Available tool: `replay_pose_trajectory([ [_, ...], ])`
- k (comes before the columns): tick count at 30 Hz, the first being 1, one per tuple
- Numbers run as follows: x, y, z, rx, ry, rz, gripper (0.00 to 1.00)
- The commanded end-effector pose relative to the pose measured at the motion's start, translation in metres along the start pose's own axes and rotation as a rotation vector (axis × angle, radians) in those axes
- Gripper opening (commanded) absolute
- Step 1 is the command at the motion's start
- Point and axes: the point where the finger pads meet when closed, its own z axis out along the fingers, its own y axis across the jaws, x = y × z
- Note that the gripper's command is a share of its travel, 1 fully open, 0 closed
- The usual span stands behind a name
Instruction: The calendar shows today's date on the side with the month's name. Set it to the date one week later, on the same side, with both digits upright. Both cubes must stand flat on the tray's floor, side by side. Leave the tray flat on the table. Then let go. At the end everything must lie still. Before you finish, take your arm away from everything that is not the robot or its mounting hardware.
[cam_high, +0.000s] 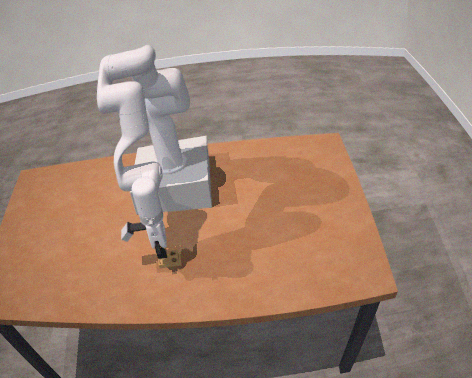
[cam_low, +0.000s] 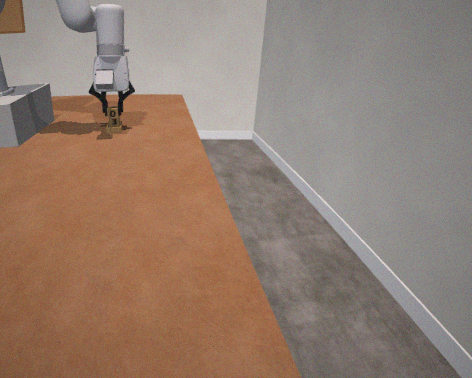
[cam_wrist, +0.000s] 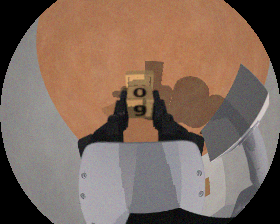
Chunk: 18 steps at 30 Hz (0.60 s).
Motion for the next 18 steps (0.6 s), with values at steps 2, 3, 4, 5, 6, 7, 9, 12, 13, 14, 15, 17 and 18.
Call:
replay_pose_trajectory([
  [2,0.000,-0.002,0.003,0.004,0.001,0.000,0.29],
  [3,0.000,-0.002,0.003,0.004,0.001,0.000,0.29],
  [4,0.000,-0.002,0.004,0.004,0.001,0.000,0.29],
  [5,0.000,-0.002,0.004,0.004,0.001,0.000,0.29],
  [6,0.000,-0.002,0.005,0.004,0.001,0.000,0.29],
  [7,0.000,-0.002,0.006,0.004,0.001,0.000,0.29],
  [9,0.000,-0.002,0.008,0.004,0.001,0.000,0.29],
  [12,0.000,-0.002,0.011,0.004,0.001,0.000,0.29],
  [13,0.000,-0.002,0.012,0.004,0.001,0.000,0.29],
  [14,0.000,-0.002,0.013,0.004,0.001,0.000,0.29],
  [15,0.000,-0.002,0.013,0.004,0.001,0.000,0.29],
  [17,0.000,-0.002,0.015,0.004,0.001,0.000,0.29],
  [18,0.000,-0.002,0.016,0.004,0.001,0.000,0.29],
])
